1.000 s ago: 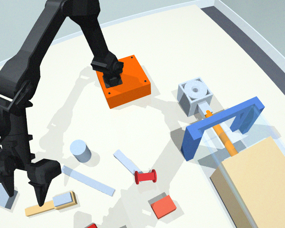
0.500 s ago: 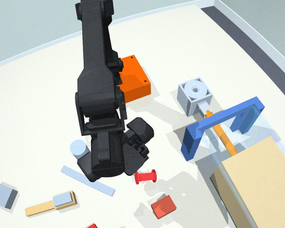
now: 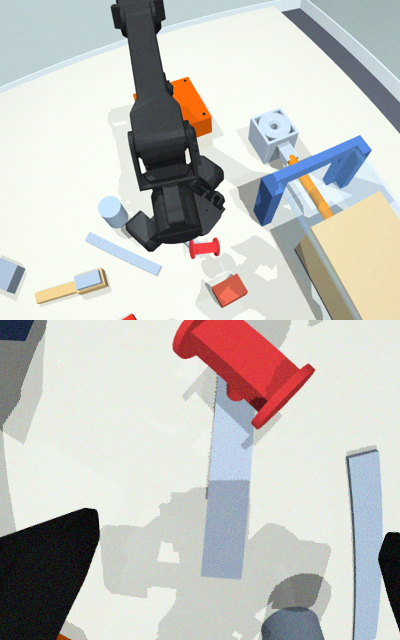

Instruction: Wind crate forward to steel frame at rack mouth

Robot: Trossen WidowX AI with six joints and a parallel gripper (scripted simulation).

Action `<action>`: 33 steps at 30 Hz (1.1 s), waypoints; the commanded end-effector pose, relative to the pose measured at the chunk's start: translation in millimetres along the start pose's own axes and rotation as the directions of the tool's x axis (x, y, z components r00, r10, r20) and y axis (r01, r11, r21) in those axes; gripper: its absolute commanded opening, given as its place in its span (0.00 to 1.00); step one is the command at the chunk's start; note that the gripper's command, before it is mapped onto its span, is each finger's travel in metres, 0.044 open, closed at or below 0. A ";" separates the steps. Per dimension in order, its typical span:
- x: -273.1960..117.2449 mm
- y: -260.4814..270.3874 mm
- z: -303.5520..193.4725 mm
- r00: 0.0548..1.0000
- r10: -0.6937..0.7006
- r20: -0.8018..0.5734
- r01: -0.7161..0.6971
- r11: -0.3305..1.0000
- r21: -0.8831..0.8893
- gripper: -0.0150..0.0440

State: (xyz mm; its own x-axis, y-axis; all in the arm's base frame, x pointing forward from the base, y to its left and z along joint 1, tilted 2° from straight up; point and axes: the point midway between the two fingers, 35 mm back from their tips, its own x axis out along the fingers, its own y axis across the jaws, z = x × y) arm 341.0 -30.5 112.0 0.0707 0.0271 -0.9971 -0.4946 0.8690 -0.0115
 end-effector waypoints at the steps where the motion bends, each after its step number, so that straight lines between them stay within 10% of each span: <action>1: 41.0 2.3 -2.8 1.000 0.007 -0.020 -0.007 1.000 0.003 1.00; 33: 116.6 1.8 -6.4 1.000 0.007 -0.020 -0.007 1.000 0.003 1.00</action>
State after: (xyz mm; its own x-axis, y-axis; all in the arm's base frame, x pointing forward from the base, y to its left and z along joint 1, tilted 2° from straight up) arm 343.9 -28.5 1.2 0.0550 0.0285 -0.9981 -0.4970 0.8678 -0.0026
